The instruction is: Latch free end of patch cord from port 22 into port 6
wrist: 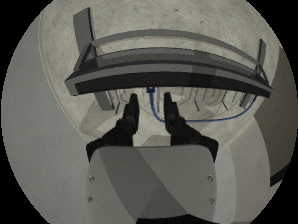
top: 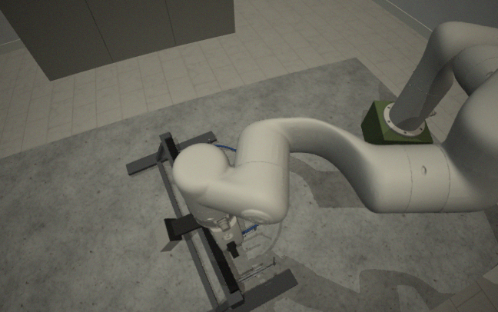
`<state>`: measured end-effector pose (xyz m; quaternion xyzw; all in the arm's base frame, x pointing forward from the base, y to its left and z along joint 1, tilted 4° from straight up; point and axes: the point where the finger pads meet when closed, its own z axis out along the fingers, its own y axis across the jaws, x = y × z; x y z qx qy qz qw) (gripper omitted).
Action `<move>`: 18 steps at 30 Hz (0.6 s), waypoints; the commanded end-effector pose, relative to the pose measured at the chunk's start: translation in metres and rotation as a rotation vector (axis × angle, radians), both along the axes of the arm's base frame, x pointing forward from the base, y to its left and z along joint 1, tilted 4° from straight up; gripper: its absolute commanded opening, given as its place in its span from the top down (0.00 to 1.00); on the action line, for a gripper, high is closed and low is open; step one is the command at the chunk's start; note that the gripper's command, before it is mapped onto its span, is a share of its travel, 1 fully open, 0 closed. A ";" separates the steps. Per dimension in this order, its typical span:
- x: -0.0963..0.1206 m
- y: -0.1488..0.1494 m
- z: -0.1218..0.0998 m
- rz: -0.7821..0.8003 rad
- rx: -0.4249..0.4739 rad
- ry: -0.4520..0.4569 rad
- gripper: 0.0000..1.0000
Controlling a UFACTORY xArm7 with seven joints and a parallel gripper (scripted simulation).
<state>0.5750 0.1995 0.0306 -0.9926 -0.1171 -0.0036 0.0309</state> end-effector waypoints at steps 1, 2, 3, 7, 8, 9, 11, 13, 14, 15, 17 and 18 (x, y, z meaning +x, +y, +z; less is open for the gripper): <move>0.001 -0.001 0.010 0.000 0.001 -0.004 0.62; 0.001 -0.001 0.014 0.000 0.001 -0.004 0.62; 0.001 -0.001 0.017 0.000 0.001 -0.004 0.62; 0.000 -0.002 0.030 0.000 0.001 -0.004 0.62; 0.000 -0.002 0.033 0.000 0.001 -0.004 0.62; 0.000 -0.002 0.036 0.000 0.001 -0.004 0.62; 0.000 -0.003 0.041 0.000 0.001 -0.004 0.62; 0.000 -0.003 0.045 0.000 0.001 -0.004 0.62; 0.000 -0.003 0.046 0.000 0.001 -0.004 0.62; 0.000 -0.003 0.048 0.000 0.001 -0.004 0.62; 0.000 -0.003 0.049 0.000 0.001 -0.004 0.62; 0.000 -0.003 0.049 0.000 0.001 -0.004 0.62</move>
